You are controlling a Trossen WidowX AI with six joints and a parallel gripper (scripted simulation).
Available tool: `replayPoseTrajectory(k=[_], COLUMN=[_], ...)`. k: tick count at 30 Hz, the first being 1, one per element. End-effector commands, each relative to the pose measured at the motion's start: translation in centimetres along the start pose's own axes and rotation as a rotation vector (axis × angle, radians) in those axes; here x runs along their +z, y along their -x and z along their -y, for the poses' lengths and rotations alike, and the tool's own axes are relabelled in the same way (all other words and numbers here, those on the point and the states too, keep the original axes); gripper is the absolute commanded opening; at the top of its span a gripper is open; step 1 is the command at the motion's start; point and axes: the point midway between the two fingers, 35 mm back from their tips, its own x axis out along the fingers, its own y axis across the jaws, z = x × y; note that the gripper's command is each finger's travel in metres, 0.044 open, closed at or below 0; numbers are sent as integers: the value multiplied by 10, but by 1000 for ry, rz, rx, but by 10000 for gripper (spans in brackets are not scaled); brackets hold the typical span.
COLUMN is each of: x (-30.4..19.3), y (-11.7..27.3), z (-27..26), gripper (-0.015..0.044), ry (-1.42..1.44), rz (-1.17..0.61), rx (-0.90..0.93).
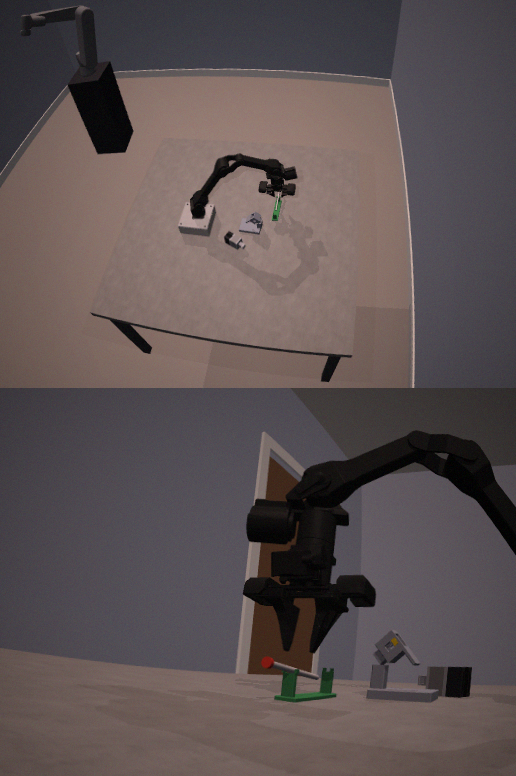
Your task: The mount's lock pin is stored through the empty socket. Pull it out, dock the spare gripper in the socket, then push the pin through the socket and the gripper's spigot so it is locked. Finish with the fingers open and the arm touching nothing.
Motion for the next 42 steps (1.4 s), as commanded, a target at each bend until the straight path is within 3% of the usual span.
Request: replayPoseTrajectory(k=[1, 35, 42], x=[-3, -10, -10], y=[-11, -50, -50], z=[-2, -2, -2], gripper=[180, 180, 0], ry=[-4, -4, -4], rz=[-9, -9, -9], rx=[8, 8, 8])
